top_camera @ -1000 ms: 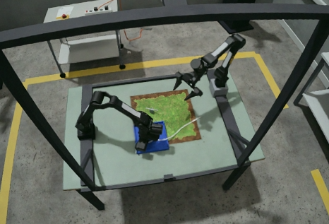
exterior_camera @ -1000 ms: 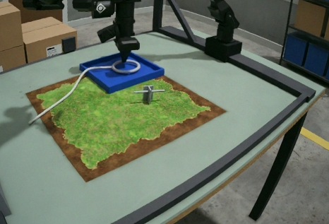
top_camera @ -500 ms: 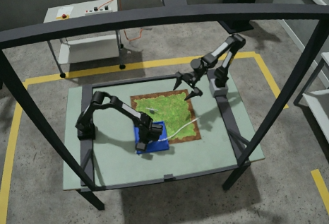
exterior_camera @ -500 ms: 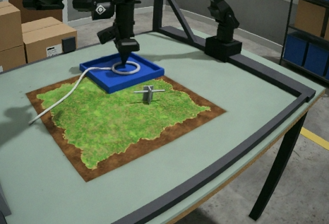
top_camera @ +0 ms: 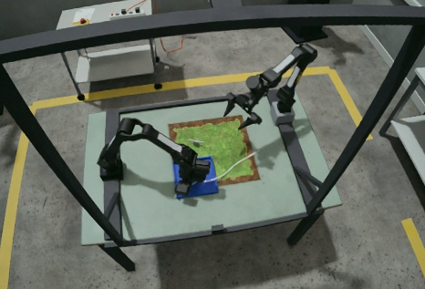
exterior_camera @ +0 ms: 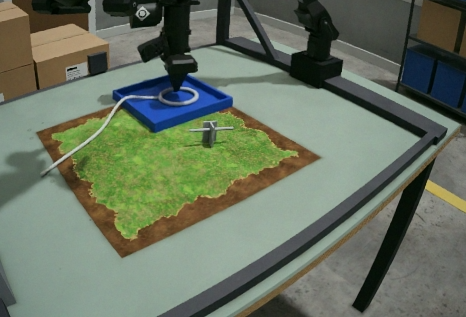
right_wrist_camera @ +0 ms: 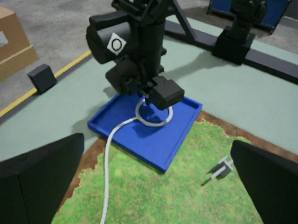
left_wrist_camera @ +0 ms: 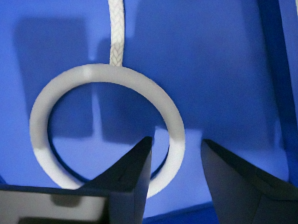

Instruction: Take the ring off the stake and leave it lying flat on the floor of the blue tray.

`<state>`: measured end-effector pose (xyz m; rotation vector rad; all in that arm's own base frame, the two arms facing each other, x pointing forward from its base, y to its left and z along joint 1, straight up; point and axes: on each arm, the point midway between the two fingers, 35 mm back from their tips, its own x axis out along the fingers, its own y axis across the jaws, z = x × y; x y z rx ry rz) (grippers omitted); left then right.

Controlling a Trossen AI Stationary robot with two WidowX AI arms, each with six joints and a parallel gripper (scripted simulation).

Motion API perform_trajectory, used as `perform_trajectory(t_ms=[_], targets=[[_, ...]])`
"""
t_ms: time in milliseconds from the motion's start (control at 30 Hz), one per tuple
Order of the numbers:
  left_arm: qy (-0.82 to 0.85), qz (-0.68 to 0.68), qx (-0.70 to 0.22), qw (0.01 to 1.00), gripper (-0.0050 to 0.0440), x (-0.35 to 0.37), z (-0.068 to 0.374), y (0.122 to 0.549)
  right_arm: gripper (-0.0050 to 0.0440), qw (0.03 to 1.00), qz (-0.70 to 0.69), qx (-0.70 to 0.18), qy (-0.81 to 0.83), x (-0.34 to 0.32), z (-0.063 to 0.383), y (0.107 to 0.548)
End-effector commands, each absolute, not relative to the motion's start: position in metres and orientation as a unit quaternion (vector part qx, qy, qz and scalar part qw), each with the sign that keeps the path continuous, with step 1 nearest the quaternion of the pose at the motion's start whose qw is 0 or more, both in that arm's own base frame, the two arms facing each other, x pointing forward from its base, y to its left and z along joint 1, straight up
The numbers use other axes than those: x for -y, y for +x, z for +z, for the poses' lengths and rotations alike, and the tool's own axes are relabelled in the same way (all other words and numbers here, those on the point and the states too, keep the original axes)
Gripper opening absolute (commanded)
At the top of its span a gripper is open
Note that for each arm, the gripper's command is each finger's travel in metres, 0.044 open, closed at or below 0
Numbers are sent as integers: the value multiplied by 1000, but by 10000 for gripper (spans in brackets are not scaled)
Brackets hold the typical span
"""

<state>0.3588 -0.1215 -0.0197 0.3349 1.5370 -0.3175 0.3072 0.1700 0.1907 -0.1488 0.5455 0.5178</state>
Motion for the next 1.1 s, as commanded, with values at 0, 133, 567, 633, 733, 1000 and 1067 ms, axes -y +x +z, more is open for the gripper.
perform_trajectory(t_ms=[0,133,567,633,733,1000,1067], targets=[[148,-144,-670,713,144,125,3,368,440,930,253,-256,-70,-171,199,308],[149,-144,-670,713,144,125,12,367,440,930,253,-256,-70,-171,199,308],[150,-143,-670,713,372,120,65,365,440,930,253,-256,-70,-171,199,308],[149,-142,-671,712,420,115,68,362,440,930,253,-256,-70,-171,199,308],[137,-133,-664,723,440,112,68,358,440,930,253,-256,-70,-171,199,308],[102,-116,-620,769,440,100,84,352,440,930,253,-256,-70,-171,199,308],[93,-110,-607,782,440,97,86,350,440,930,253,-256,-70,-171,199,308]])
